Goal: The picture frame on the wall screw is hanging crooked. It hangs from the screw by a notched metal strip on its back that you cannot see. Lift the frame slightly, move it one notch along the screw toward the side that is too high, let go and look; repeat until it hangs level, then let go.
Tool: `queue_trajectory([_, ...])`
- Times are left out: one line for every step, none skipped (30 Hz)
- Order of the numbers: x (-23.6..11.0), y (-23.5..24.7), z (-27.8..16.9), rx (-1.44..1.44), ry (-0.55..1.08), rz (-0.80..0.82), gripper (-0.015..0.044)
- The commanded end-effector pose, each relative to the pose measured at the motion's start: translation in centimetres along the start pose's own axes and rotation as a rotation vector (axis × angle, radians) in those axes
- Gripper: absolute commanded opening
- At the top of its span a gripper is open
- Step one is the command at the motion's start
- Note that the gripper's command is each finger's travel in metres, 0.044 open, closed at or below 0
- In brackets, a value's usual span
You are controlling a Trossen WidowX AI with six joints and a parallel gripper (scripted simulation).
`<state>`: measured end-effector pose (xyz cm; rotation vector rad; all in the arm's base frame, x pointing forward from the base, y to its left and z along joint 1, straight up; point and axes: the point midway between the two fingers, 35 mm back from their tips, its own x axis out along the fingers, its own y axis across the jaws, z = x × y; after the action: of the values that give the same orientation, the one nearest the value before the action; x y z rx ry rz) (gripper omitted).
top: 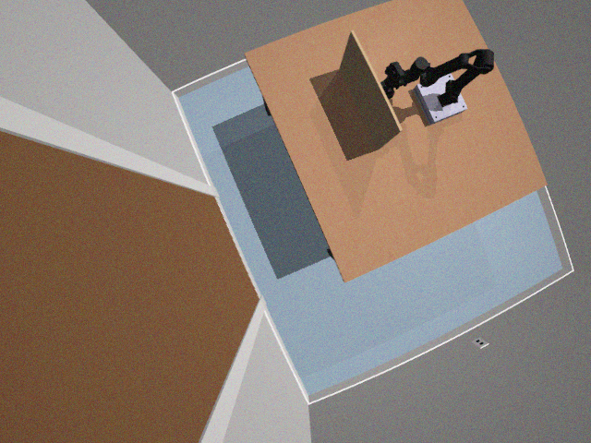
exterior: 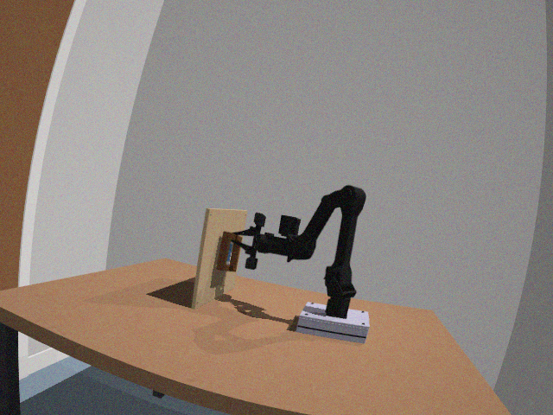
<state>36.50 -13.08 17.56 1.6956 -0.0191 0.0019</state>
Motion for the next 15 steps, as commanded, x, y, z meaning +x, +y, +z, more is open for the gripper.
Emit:
queue_trajectory([0.02, 0.41, 0.01, -0.011, -0.001, 0.010, 0.0000])
queue_trajectory([0.02, 0.43, 0.01, -0.011, -0.001, 0.010, 0.0000])
queue_trajectory([0.02, 0.44, 0.01, -0.011, -0.001, 0.010, 0.0000])
queue_trajectory([0.02, 0.45, 0.01, -0.011, -0.001, 0.010, 0.0000])
queue_trajectory([0.02, 0.46, 0.01, -0.011, -0.001, 0.010, 0.0000])
queue_trajectory([0.02, 0.47, 0.01, -0.011, -0.001, 0.010, 0.0000])
queue_trajectory([0.02, 0.49, 0.01, -0.011, -0.001, 0.010, 0.0000])
queue_trajectory([0.02, 0.50, 0.01, -0.011, -0.001, 0.010, 0.0000])
queue_trajectory([0.02, 0.51, 0.01, -0.011, -0.001, 0.010, 0.0000])
queue_trajectory([0.02, 0.52, 0.01, -0.011, -0.001, 0.010, 0.0000])
queue_trajectory([0.02, 0.54, 0.01, -0.011, -0.001, 0.010, 0.0000])
queue_trajectory([0.02, 0.55, 0.01, -0.011, -0.001, 0.010, 0.0000])
queue_trajectory([0.02, 0.56, 0.01, -0.011, -0.001, 0.010, 0.0000])
queue_trajectory([0.02, 0.57, 0.01, -0.011, -0.001, 0.010, 0.0000])
queue_trajectory([0.02, 0.58, 0.01, -0.011, -0.001, 0.010, 0.0000])
